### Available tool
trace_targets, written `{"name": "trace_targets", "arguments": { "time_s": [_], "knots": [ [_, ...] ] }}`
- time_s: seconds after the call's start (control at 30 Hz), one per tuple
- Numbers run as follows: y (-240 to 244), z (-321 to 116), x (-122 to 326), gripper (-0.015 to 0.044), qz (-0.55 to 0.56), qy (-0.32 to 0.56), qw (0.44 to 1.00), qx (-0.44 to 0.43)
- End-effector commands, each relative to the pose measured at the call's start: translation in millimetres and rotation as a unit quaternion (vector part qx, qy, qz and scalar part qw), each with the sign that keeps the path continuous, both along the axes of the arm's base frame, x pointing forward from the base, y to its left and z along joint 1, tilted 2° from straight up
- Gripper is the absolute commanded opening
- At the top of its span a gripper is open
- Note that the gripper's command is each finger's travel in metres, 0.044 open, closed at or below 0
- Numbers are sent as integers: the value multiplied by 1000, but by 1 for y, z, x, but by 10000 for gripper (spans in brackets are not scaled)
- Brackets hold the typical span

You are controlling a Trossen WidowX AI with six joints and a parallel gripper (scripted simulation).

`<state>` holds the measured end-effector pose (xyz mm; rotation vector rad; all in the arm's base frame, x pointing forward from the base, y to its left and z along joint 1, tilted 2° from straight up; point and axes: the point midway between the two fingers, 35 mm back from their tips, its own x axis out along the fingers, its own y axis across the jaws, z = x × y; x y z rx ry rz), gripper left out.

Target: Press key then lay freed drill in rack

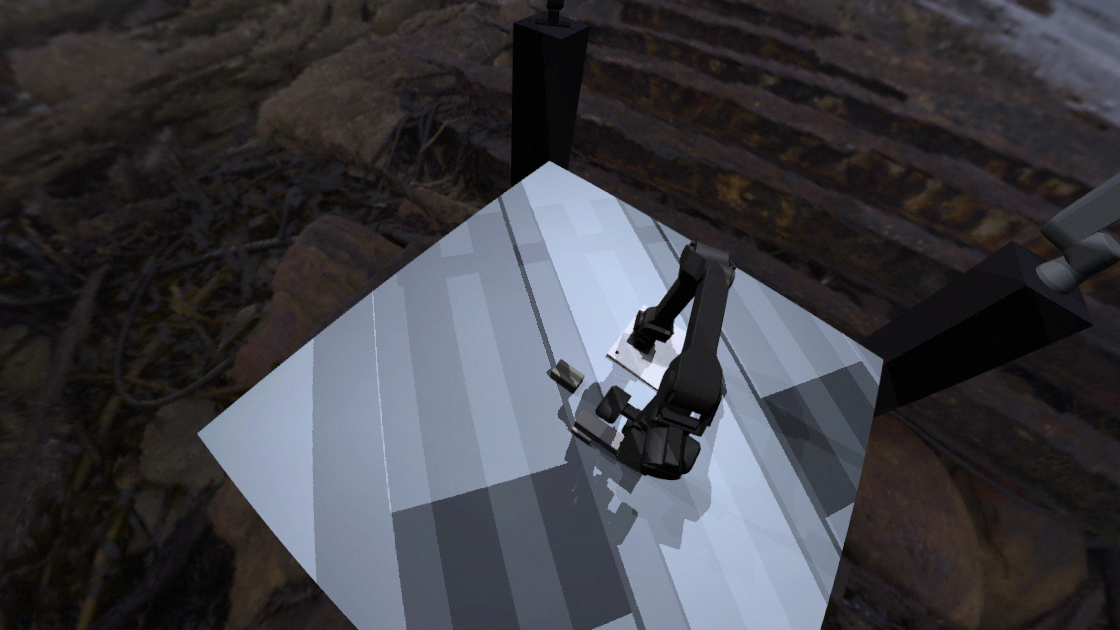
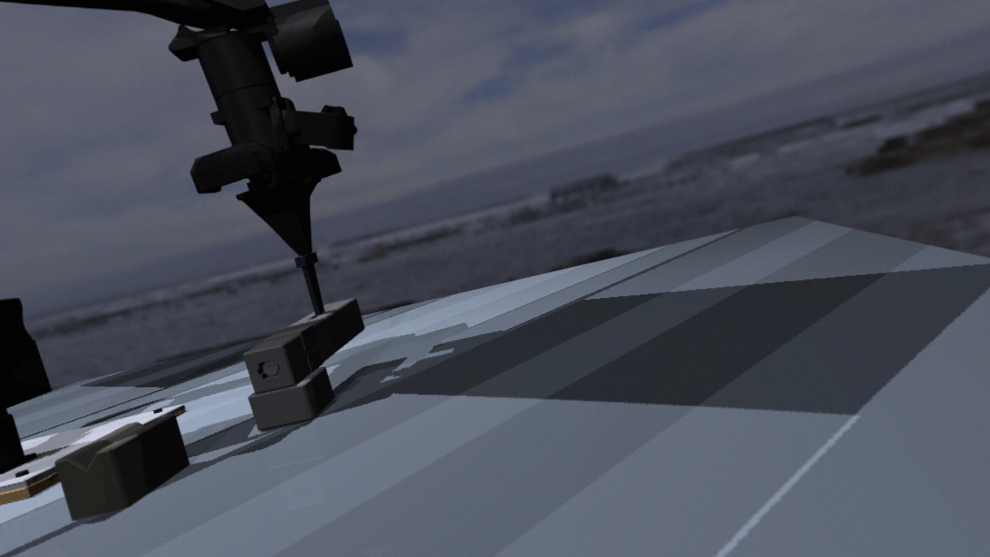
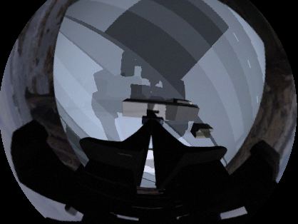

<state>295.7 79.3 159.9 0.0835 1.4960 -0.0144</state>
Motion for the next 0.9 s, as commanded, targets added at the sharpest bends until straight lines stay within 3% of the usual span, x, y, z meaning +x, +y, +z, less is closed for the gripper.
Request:
{"name": "trace_targets", "arguments": {
  "time_s": [0.0,0.87],
  "knots": [
    [4,-16,-6,0,5,25,1000,0],
    [6,-25,-7,0,5,25,1000,0]
  ]
}}
